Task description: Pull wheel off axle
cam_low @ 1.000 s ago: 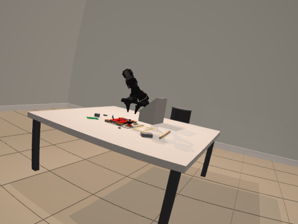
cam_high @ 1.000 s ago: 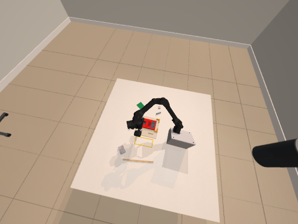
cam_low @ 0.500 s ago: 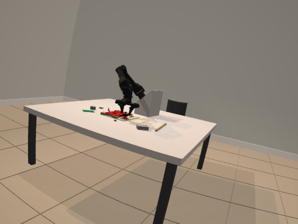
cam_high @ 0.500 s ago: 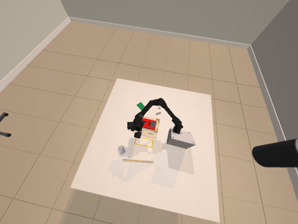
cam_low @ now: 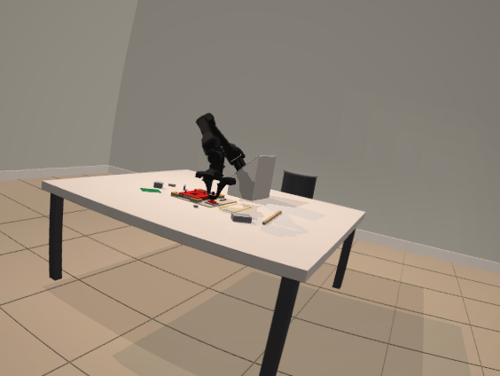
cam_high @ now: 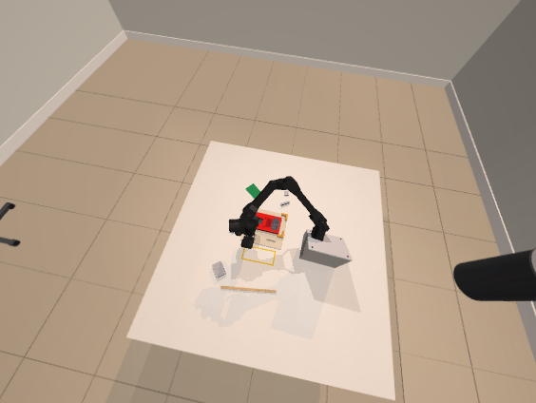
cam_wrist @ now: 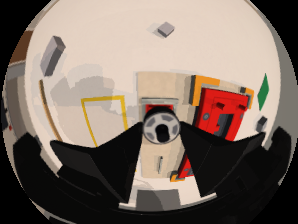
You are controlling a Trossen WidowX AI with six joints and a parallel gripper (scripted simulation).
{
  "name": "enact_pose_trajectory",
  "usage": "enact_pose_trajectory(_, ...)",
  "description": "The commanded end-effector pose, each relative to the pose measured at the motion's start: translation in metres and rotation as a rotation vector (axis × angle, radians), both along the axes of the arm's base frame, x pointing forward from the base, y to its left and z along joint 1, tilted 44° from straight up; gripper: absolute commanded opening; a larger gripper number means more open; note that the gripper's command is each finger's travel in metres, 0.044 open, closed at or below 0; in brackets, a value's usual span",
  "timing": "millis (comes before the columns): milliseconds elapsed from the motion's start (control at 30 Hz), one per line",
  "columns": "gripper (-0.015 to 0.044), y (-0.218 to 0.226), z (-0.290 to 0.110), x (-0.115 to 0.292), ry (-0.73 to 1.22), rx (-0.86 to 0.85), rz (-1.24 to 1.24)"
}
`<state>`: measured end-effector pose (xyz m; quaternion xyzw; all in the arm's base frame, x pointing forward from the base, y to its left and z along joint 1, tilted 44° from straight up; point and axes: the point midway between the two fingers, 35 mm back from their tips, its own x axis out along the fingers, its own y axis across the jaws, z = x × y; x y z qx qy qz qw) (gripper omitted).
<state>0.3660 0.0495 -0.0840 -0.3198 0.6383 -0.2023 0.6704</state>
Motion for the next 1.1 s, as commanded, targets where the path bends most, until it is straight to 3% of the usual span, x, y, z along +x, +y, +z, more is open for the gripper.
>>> enact_pose_trajectory(0,0.0037,0.0000,0.0005,-0.0001,0.000,-0.001,-0.002)
enact_pose_trajectory(67,0.0000,0.0004,0.0009,-0.0001,0.000,-0.001,-0.002)
enact_pose_trajectory(1067,0.0000,0.0074,0.0078,-0.0008,0.000,-0.002,0.001)
